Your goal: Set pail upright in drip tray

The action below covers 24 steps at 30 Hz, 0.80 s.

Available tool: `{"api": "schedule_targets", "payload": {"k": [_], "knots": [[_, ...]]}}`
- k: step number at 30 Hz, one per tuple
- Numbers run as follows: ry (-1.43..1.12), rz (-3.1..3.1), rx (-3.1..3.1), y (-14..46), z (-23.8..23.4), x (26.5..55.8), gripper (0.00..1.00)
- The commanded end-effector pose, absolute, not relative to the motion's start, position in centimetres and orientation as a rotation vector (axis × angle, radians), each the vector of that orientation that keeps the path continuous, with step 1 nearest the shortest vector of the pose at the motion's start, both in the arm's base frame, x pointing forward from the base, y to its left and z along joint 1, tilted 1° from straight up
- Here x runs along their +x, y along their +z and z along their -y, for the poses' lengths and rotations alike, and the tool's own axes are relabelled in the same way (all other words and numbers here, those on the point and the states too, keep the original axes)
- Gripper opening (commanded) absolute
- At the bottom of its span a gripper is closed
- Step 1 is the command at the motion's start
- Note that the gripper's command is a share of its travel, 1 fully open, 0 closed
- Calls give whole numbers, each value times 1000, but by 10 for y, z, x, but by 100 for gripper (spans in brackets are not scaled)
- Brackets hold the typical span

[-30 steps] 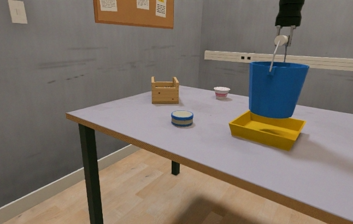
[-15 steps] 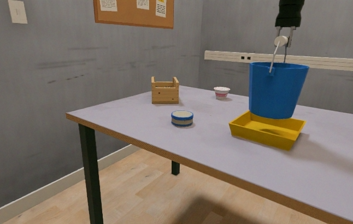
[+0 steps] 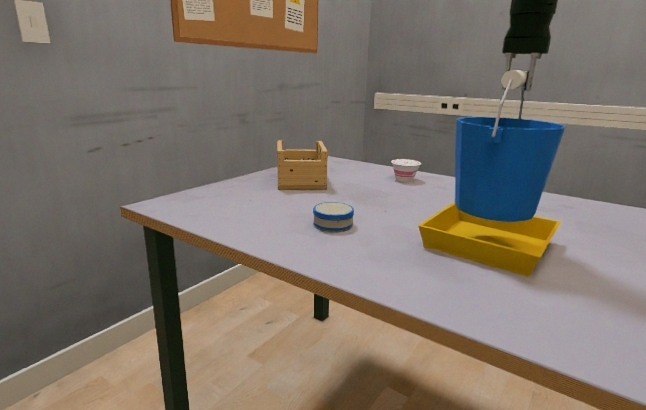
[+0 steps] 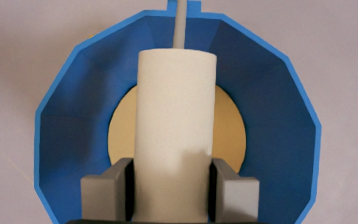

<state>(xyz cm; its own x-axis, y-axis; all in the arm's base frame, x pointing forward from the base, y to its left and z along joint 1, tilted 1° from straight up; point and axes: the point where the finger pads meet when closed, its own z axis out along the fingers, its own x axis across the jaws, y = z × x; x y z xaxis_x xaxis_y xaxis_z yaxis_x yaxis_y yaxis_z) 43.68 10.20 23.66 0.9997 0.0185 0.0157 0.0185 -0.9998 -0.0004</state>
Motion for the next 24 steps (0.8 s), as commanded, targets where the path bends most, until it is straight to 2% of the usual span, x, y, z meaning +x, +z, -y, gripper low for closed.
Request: {"api": "schedule_targets", "payload": {"k": [1, 24], "knots": [[-28, 29, -3140, 235, -102, 437, 0], [-28, 29, -3140, 212, -102, 438, 0]]}}
